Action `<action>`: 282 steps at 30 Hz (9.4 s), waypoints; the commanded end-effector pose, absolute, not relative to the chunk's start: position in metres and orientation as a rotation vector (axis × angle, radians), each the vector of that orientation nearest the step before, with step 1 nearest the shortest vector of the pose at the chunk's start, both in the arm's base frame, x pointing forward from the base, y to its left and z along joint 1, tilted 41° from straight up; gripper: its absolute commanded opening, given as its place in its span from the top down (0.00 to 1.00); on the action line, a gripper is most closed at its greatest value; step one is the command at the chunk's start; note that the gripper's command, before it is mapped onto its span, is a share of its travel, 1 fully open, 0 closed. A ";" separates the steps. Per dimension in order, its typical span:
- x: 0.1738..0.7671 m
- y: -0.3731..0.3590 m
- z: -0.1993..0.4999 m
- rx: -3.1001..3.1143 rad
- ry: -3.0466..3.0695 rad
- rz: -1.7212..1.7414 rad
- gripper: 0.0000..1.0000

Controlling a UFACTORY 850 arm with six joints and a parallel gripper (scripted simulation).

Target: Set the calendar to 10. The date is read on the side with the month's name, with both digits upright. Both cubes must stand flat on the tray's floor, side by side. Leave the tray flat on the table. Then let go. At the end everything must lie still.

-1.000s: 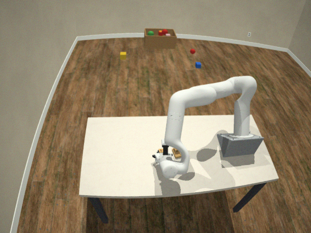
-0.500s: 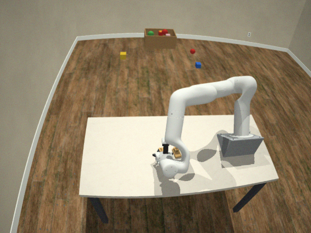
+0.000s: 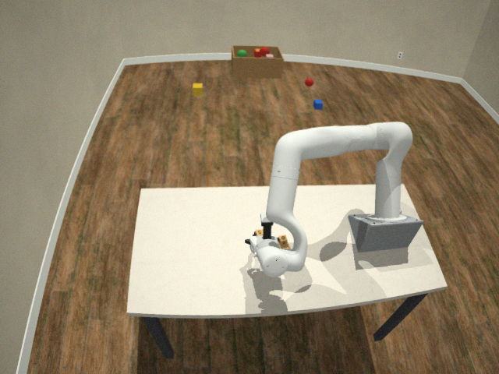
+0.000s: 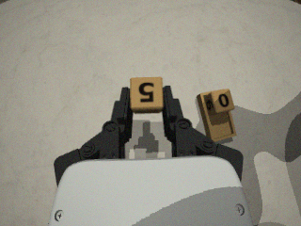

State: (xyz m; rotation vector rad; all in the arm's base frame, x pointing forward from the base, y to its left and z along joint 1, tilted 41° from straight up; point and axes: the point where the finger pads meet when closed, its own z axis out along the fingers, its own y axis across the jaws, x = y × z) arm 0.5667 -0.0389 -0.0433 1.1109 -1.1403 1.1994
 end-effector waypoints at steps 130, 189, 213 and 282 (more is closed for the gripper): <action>0.567 -0.053 -0.013 2.104 -2.212 0.081 0.73; 0.564 -0.087 -0.053 2.104 -2.212 0.081 0.73; 0.564 -0.094 -0.062 2.104 -2.212 0.081 0.73; 0.564 -0.097 -0.065 2.104 -2.212 0.081 0.73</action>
